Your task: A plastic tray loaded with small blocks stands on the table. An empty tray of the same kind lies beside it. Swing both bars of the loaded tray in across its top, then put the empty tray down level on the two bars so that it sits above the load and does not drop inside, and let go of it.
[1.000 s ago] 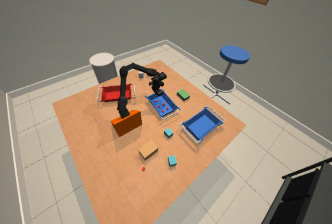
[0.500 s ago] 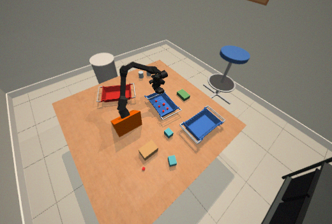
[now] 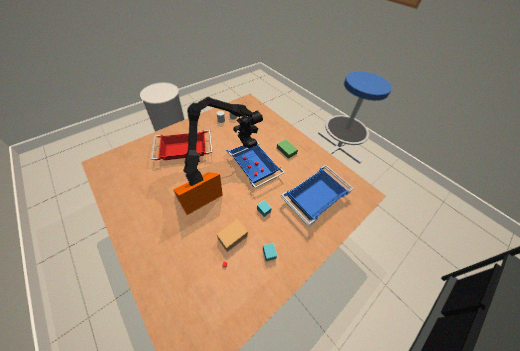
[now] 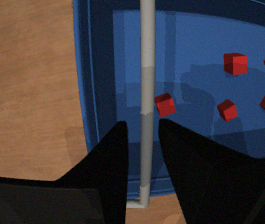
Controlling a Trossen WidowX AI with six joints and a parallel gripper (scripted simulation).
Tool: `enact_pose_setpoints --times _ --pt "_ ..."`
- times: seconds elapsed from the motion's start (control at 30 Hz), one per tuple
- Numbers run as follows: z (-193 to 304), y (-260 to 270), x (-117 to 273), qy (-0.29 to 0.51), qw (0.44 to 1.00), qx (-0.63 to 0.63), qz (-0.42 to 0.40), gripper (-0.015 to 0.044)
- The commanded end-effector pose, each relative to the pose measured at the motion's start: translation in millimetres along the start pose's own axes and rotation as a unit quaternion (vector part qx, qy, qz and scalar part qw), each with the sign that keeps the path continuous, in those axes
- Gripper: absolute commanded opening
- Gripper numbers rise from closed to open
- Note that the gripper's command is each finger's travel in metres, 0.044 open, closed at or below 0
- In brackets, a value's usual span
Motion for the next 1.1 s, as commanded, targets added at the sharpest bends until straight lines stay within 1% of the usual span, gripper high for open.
enact_pose_setpoints --times 0.0,0.37,0.47,0.6,0.67,0.7,0.77,0.87,1.07 --pt "0 -1 0 -0.001 1.0 -0.002 0.0 0.0085" --pt "-1 -1 3 -0.001 1.0 -0.002 0.0 0.0085" --pt "-3 -1 24 -0.001 1.0 -0.001 0.002 0.0085" --pt "-2 -1 71 0.0 1.0 -0.001 0.003 0.0085" --pt "0 -1 89 0.0 1.0 0.0 0.002 0.0085" --pt "-3 -2 60 0.005 1.0 -0.001 0.001 0.0085" --pt "-11 -25 57 0.003 1.0 -0.001 0.003 0.0085" --pt "-25 -81 49 0.0 1.0 -0.001 0.008 0.0085" --pt "-29 -184 33 -0.003 1.0 -0.001 0.01 0.0085"
Point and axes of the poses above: the point midway between the two fingers, 35 mm back from their tips, its own x axis back along the fingers, its own y axis across the jaws, z = x × y, the point moved 4 cm from there along x, back along the fingers, and after that the axes turned 2 degrees about -x, right-handed, at the moved point
